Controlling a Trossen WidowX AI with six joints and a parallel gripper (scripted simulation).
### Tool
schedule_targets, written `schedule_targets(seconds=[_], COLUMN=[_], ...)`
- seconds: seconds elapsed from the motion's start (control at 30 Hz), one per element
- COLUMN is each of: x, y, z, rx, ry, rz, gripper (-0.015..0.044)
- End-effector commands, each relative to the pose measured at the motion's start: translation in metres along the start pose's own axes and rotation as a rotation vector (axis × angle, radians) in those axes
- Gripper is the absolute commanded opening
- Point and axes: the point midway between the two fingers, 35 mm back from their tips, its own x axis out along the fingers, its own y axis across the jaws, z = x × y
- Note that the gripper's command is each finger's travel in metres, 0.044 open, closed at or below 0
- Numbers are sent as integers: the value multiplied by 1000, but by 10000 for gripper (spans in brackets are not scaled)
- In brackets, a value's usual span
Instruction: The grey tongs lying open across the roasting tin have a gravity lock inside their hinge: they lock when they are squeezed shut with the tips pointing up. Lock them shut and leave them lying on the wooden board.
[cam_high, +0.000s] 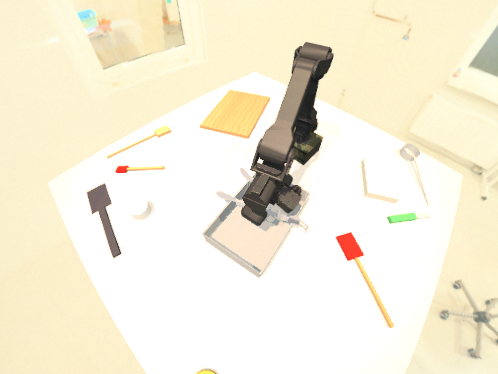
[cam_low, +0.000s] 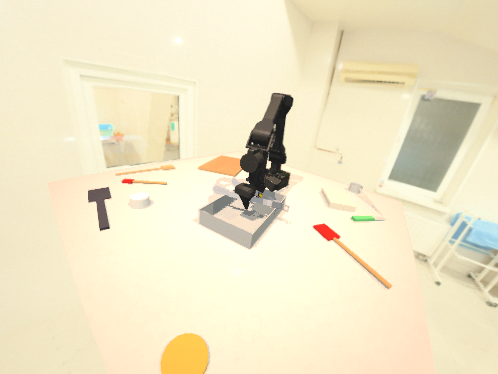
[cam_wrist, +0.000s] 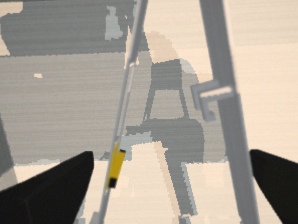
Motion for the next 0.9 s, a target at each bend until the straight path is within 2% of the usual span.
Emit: schedule_targets(seconds=[0.0,0.07,0.17,0.87], x=[6,8,5,5], y=[1,2,1,1], z=[1,0,0,0], rx=[-2,-2,0,0], ry=[-4,-4,0,0], rz=[1,1,1,1], gripper=[440,440,361,221])
